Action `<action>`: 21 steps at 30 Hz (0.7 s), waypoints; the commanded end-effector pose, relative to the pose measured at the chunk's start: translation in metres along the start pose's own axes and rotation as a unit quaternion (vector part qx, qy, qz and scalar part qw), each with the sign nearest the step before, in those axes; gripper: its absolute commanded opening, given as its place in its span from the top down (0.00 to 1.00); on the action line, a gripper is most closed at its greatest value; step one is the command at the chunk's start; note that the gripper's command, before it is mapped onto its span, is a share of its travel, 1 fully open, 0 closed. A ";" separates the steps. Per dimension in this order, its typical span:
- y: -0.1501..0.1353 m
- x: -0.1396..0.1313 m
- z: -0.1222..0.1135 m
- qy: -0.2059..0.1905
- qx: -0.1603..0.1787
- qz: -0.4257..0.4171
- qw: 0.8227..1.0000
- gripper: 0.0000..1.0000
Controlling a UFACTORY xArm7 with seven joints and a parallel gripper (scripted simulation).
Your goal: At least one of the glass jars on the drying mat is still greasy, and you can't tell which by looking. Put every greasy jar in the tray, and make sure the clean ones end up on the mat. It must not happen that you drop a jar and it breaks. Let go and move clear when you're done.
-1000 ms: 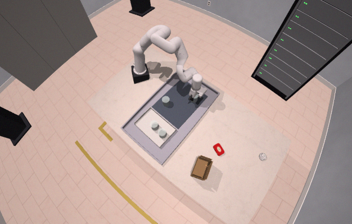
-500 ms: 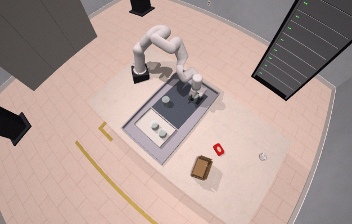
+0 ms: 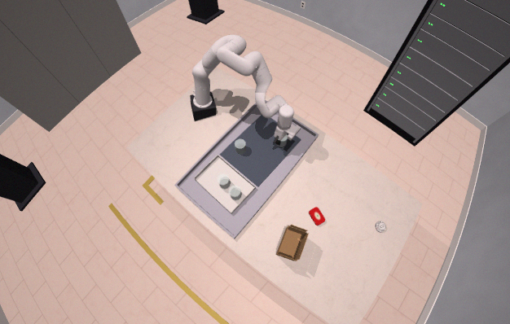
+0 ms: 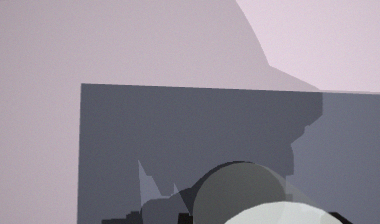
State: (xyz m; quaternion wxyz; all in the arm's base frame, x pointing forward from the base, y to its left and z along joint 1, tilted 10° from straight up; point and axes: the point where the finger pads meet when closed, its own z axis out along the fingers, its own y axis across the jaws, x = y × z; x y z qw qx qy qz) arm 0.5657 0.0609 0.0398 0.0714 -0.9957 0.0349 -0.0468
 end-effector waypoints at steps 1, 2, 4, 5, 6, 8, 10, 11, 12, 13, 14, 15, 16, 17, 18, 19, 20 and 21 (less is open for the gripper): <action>0.000 0.002 -0.013 0.003 0.000 0.000 1.000 1.00; 0.000 0.002 -0.015 0.003 0.000 0.000 1.000 1.00; 0.000 0.002 -0.021 0.003 0.000 0.000 1.000 1.00; 0.000 0.002 -0.023 0.003 0.000 0.000 1.000 1.00; 0.000 0.002 -0.026 0.003 0.000 0.000 1.000 1.00; 0.000 0.002 -0.031 0.003 0.000 0.000 1.000 1.00; 0.000 0.002 -0.036 0.003 0.000 0.000 1.000 1.00; 0.000 0.002 -0.039 0.003 0.000 0.000 1.000 1.00; 0.000 0.002 -0.042 0.003 0.000 0.000 1.000 1.00; 0.000 0.002 -0.042 0.003 0.000 0.000 1.000 1.00; 0.000 0.002 -0.042 0.003 0.000 0.000 1.000 1.00; 0.000 0.002 -0.044 0.003 0.000 0.000 1.000 1.00; 0.000 0.002 -0.047 0.003 0.000 0.000 1.000 1.00; 0.000 0.002 -0.049 0.003 0.000 0.000 1.000 1.00; 0.000 0.002 -0.052 0.003 0.000 0.000 1.000 1.00; 0.000 0.002 -0.055 0.003 0.000 0.000 1.000 1.00; 0.000 0.002 -0.057 0.003 0.000 0.000 1.000 1.00; 0.000 0.002 -0.060 0.003 0.000 0.000 1.000 1.00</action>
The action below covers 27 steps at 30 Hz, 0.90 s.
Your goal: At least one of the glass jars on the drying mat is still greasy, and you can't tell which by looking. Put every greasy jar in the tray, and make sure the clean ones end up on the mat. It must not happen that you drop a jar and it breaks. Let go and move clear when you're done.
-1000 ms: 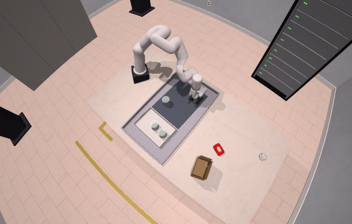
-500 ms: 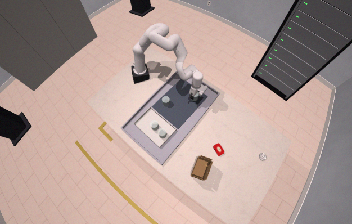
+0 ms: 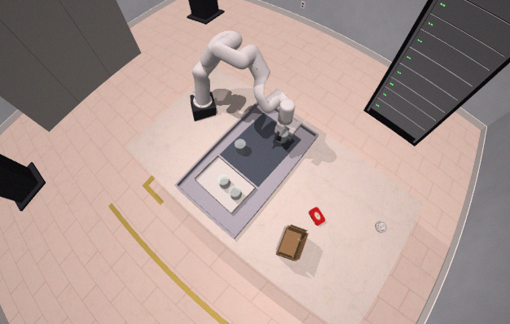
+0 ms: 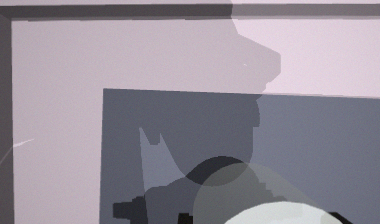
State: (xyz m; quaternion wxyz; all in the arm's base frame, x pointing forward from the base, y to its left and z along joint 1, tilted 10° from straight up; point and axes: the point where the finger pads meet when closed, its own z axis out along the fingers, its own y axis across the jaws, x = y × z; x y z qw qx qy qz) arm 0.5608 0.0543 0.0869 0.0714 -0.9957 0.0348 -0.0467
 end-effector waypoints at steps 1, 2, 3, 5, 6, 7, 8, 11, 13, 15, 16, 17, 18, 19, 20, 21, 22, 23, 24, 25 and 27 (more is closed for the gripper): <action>0.000 0.002 -0.015 0.003 0.000 0.000 1.000 1.00; 0.000 0.002 -0.017 0.003 0.000 0.000 1.000 1.00; 0.000 0.002 -0.020 0.003 0.000 0.000 1.000 1.00; 0.000 0.002 -0.025 0.003 0.000 0.000 1.000 1.00; 0.000 0.002 -0.028 0.003 0.000 0.000 1.000 1.00; 0.000 0.002 -0.030 0.003 0.000 0.000 1.000 1.00; 0.000 0.002 -0.033 0.003 0.000 0.000 1.000 1.00; 0.000 0.002 -0.036 0.003 0.000 0.000 1.000 1.00; 0.000 0.002 -0.041 0.003 0.000 0.000 1.000 1.00; 0.000 0.002 -0.046 0.003 0.000 0.000 1.000 1.00; 0.000 0.002 -0.049 0.003 0.000 0.000 1.000 1.00; 0.000 0.002 -0.051 0.003 0.000 0.000 1.000 1.00; 0.000 0.002 -0.054 0.003 0.000 0.000 1.000 1.00; 0.000 0.002 -0.057 0.003 0.000 0.000 1.000 1.00; 0.000 0.002 -0.059 0.003 0.000 0.000 1.000 1.00; 0.000 0.002 -0.062 0.003 0.000 0.000 1.000 1.00; 0.000 0.002 -0.064 0.003 0.000 0.000 1.000 1.00; 0.000 0.002 -0.067 0.003 0.000 0.000 1.000 1.00; 0.000 0.002 -0.070 0.003 0.000 0.000 1.000 1.00; 0.000 0.002 -0.072 0.003 0.000 0.000 1.000 1.00; 0.000 0.002 -0.072 0.003 0.000 0.000 1.000 1.00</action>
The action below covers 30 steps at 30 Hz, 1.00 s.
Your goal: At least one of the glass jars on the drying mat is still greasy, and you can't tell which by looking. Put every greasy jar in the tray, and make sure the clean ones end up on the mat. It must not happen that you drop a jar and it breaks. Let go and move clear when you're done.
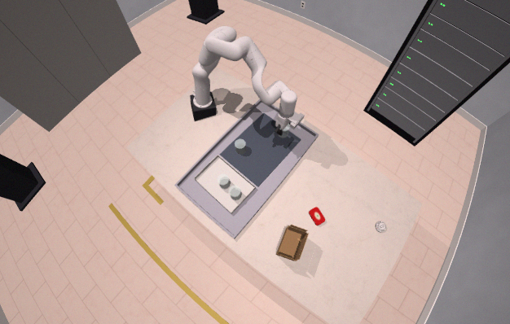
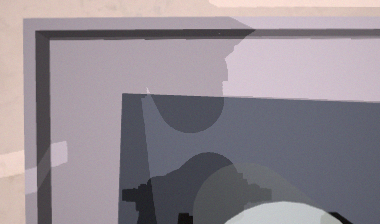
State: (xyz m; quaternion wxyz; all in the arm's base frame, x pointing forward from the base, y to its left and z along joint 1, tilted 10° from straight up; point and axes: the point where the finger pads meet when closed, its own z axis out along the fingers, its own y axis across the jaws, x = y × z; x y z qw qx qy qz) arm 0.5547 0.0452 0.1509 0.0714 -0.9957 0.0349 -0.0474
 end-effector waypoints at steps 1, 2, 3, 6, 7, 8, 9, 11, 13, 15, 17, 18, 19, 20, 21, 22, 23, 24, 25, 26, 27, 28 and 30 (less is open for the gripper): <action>0.000 0.001 -0.010 0.002 0.000 0.000 1.000 1.00; 0.003 0.000 -0.010 0.002 0.000 0.000 1.000 1.00; 0.006 -0.001 -0.010 0.002 0.000 0.000 1.000 1.00; 0.015 -0.006 -0.010 0.002 0.000 0.000 1.000 1.00; 0.018 -0.007 -0.010 0.002 0.000 0.000 1.000 1.00; 0.021 -0.008 -0.010 0.002 0.000 0.000 1.000 1.00; 0.024 -0.010 -0.010 0.002 0.000 0.000 1.000 1.00; 0.030 -0.012 -0.010 0.002 0.000 0.000 1.000 1.00; 0.036 -0.015 -0.010 0.002 0.000 0.000 1.000 1.00; 0.042 -0.018 -0.010 0.002 0.000 0.000 1.000 1.00; 0.042 -0.018 -0.010 0.002 0.000 0.000 1.000 1.00; 0.045 -0.019 -0.010 0.002 0.000 0.000 1.000 1.00; 0.048 -0.021 -0.010 0.002 0.000 0.000 1.000 1.00; 0.051 -0.022 -0.010 0.002 0.000 0.000 1.000 1.00; 0.054 -0.024 -0.010 0.002 0.000 0.000 1.000 1.00; 0.057 -0.025 -0.010 0.002 0.000 0.000 1.000 1.00; 0.060 -0.026 -0.010 0.002 0.000 0.000 1.000 1.00; 0.063 -0.028 -0.010 0.002 0.000 0.000 1.000 1.00; 0.066 -0.029 -0.010 0.002 0.000 0.000 1.000 1.00; 0.069 -0.031 -0.010 0.002 0.000 0.000 1.000 1.00; 0.072 -0.032 -0.010 0.002 0.000 0.000 1.000 1.00; 0.075 -0.033 -0.010 0.002 0.000 0.000 1.000 1.00; 0.081 -0.036 -0.010 0.002 0.000 0.000 1.000 1.00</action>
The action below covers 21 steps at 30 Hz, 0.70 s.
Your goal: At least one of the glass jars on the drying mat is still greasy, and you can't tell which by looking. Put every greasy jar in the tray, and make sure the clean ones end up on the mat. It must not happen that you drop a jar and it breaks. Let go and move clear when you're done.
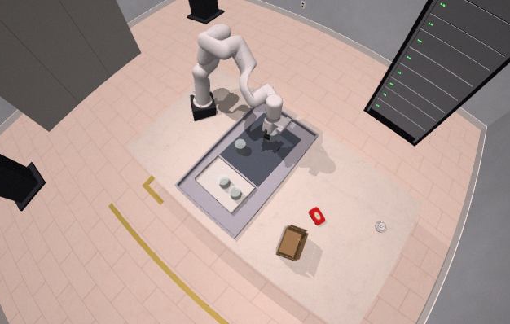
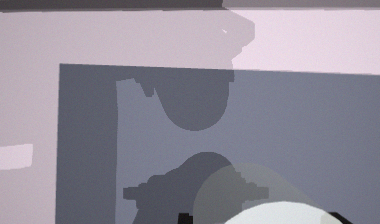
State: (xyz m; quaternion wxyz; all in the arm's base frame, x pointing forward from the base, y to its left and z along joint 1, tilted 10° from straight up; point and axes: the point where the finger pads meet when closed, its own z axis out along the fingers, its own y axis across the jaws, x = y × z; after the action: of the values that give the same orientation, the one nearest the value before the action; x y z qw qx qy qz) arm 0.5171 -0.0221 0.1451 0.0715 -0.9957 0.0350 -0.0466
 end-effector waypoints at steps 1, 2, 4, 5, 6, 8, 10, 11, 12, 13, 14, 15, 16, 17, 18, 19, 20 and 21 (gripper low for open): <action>0.014 -0.005 -0.002 0.003 0.000 0.000 1.000 1.00; 0.017 -0.006 -0.002 0.003 0.000 0.000 1.000 1.00; 0.017 -0.006 -0.002 0.003 0.000 0.000 1.000 1.00; 0.020 -0.008 -0.002 0.003 0.000 0.000 1.000 1.00; 0.023 -0.009 -0.002 0.003 0.000 0.000 1.000 1.00; 0.030 -0.012 -0.002 0.003 0.000 0.000 1.000 1.00; 0.036 -0.015 -0.002 0.003 0.000 0.000 1.000 1.00; 0.039 -0.016 -0.002 0.003 0.000 0.000 1.000 1.00; 0.042 -0.017 -0.002 0.003 0.000 0.000 1.000 1.00; 0.045 -0.019 -0.002 0.003 0.000 0.000 1.000 1.00; 0.048 -0.020 -0.002 0.003 0.000 0.000 1.000 1.00; 0.051 -0.022 -0.002 0.003 0.000 0.000 1.000 1.00; 0.054 -0.023 -0.002 0.003 0.000 0.000 1.000 1.00; 0.057 -0.024 -0.002 0.003 0.000 0.000 1.000 1.00; 0.060 -0.026 -0.002 0.003 0.000 0.000 1.000 1.00; 0.063 -0.027 -0.002 0.003 0.000 0.000 1.000 1.00; 0.063 -0.027 -0.002 0.003 0.000 0.000 1.000 1.00; 0.063 -0.027 -0.002 0.003 0.000 0.000 1.000 1.00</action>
State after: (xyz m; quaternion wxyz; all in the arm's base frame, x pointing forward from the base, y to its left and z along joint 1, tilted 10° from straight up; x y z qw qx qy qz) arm 0.4875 -0.0760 0.1345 0.0717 -0.9957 0.0355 -0.0467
